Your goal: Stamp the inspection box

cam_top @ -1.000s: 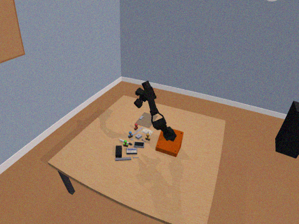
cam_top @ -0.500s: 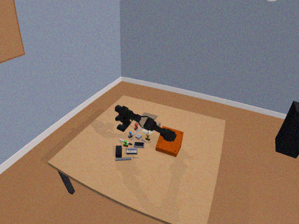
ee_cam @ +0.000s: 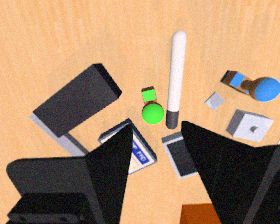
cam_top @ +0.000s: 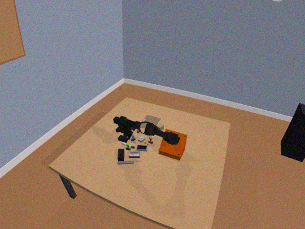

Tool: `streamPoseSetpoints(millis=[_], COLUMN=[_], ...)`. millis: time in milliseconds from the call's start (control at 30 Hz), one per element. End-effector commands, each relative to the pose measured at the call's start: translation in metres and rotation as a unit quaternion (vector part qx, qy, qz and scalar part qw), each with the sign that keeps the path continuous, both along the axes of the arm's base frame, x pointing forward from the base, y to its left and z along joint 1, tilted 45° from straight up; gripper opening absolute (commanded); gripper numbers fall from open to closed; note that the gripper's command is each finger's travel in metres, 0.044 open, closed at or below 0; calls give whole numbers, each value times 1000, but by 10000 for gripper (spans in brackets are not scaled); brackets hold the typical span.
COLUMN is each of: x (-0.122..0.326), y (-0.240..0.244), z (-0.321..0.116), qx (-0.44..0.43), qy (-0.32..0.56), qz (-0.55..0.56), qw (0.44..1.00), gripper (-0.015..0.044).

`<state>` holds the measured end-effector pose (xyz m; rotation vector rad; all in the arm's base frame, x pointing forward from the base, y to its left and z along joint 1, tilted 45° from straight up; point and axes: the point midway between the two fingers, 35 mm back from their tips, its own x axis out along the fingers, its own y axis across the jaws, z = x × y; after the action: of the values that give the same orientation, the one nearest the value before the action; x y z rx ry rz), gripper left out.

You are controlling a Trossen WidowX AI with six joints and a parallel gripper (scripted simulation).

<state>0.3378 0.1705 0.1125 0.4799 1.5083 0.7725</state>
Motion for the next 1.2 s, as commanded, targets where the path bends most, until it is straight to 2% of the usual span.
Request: streamPoseSetpoints(millis=[0,1167], x=[-1,-9], y=[5,46], z=[-5,-45], qx=[-3,-2], qy=[2,2], qz=[1,1], qw=[1000,1000], gripper=[210,210])
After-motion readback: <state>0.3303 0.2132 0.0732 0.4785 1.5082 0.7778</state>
